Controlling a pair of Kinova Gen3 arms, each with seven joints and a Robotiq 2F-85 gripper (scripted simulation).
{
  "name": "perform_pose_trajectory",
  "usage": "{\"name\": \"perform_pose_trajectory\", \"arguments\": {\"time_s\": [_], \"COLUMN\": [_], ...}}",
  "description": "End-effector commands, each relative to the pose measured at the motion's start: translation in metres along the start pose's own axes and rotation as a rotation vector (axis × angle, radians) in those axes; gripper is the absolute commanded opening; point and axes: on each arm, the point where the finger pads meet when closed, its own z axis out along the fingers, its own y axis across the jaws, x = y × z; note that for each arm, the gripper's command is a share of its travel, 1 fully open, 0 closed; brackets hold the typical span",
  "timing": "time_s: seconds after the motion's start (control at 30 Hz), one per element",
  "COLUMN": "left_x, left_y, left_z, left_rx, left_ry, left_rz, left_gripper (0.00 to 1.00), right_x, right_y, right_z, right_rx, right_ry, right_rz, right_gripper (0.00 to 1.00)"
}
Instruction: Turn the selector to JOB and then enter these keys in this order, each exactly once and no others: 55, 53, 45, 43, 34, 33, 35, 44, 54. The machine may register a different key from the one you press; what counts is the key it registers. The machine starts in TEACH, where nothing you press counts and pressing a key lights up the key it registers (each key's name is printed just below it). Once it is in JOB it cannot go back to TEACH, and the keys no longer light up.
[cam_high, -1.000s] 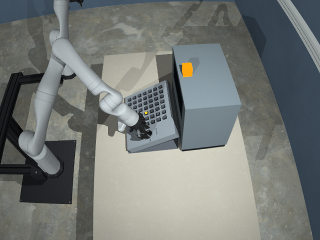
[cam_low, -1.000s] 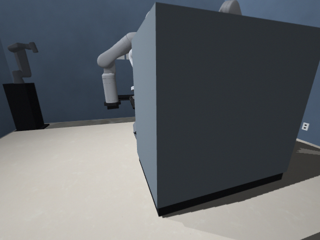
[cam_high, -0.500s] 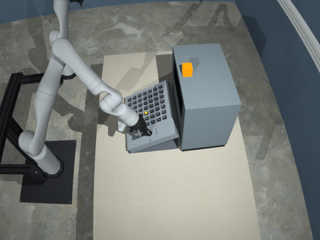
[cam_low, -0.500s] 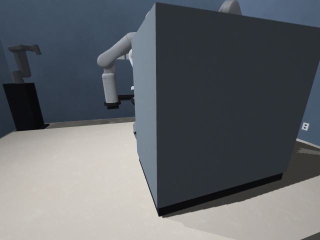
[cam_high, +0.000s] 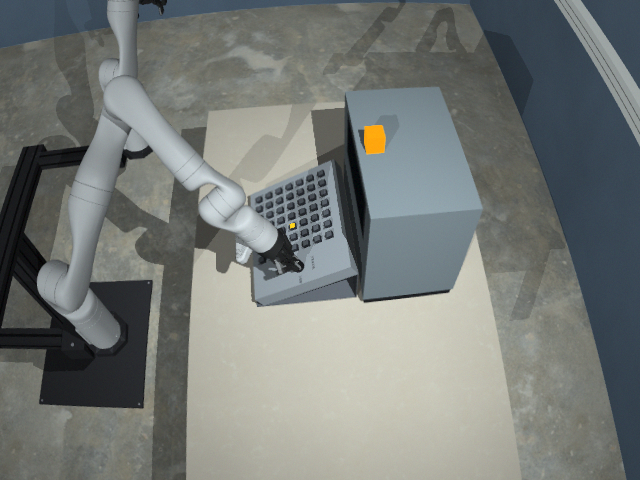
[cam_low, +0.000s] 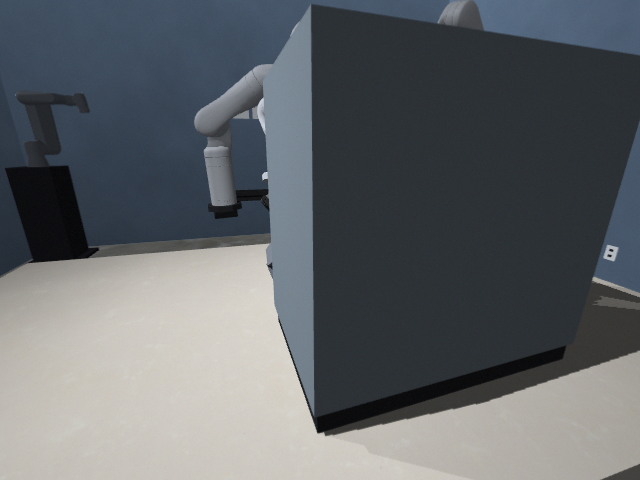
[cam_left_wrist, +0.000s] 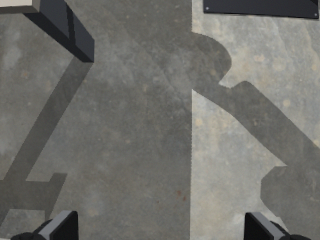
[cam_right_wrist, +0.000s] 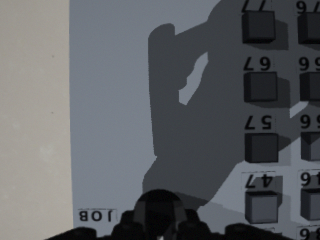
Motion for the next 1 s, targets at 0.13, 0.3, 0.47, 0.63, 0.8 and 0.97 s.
{"name": "perform_pose_trajectory", "arguments": {"time_s": [0.13,0.3,0.47,0.63,0.8,0.97], "left_x": [-0.0004,-0.0004,-0.0004,-0.0004,-0.0004,-0.0004], "left_y": [0.0001,0.0001,0.0001,0.0001,0.0001,0.0001], "left_z": [-0.0007,-0.0007,-0.0007,-0.0007,-0.0007,-0.0007], "left_rx": [0.0,0.0,0.0,0.0,0.0,0.0], "left_ry": [-0.002,-0.002,-0.002,-0.002,-0.002,-0.002], "left_rz": [0.0,0.0,0.0,0.0,0.0,0.0], "left_gripper": [1.0,1.0,1.0,1.0,1.0,1.0], "right_x": [-0.0007,-0.0007,-0.0007,-0.0007,-0.0007,-0.0007], "right_y": [0.0002,0.0002,0.0002,0.0002,0.0002,0.0002], "right_z": [-0.0003,-0.0003,-0.0003,-0.0003,-0.0003,-0.0003], "right_rx": [-0.001,-0.001,-0.001,-0.001,-0.001,-0.001], "right_ry": [-0.001,-0.001,-0.001,-0.001,-0.001,-0.001], "right_rz": [0.0,0.0,0.002,0.007,0.014,0.03], "right_gripper": [0.099,0.099,0.099,0.099,0.099,0.099]}}
